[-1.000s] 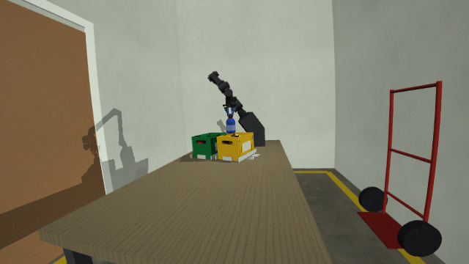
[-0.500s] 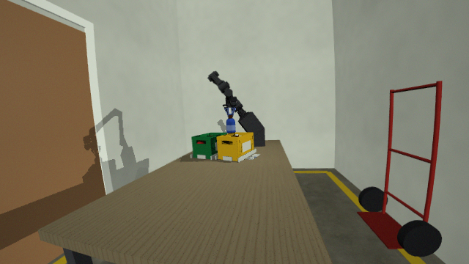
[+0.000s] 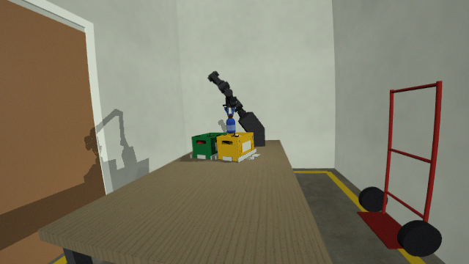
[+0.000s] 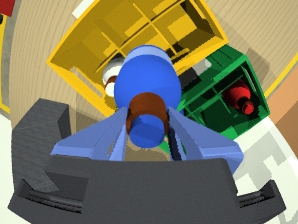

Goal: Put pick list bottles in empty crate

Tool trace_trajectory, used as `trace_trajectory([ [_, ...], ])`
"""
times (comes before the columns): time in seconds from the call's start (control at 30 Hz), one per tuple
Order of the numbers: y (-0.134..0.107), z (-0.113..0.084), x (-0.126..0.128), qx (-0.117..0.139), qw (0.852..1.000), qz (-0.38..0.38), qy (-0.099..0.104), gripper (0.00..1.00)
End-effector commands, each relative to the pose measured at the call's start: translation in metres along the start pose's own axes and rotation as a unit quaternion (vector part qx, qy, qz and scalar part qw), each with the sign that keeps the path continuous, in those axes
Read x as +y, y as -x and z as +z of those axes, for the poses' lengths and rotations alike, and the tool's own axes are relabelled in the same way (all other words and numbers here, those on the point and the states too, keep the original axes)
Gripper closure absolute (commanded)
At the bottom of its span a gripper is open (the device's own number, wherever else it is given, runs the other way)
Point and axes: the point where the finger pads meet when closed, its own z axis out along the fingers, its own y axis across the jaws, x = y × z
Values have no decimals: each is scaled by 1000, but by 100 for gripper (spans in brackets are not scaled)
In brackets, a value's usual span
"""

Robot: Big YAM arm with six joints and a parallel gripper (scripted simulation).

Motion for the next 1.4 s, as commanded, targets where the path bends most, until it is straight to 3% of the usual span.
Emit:
trace_trajectory([
  [0.0,26,-27,-14,-36,999,12,-13,100],
  [1.07,25,-27,-17,-45,999,10,-17,100],
  [1.13,24,-23,-15,-43,999,8,-16,100],
  [1.23,5,0,-6,-16,1000,4,-7,100],
  [1.37,11,-1,-12,-23,1000,9,-10,100],
])
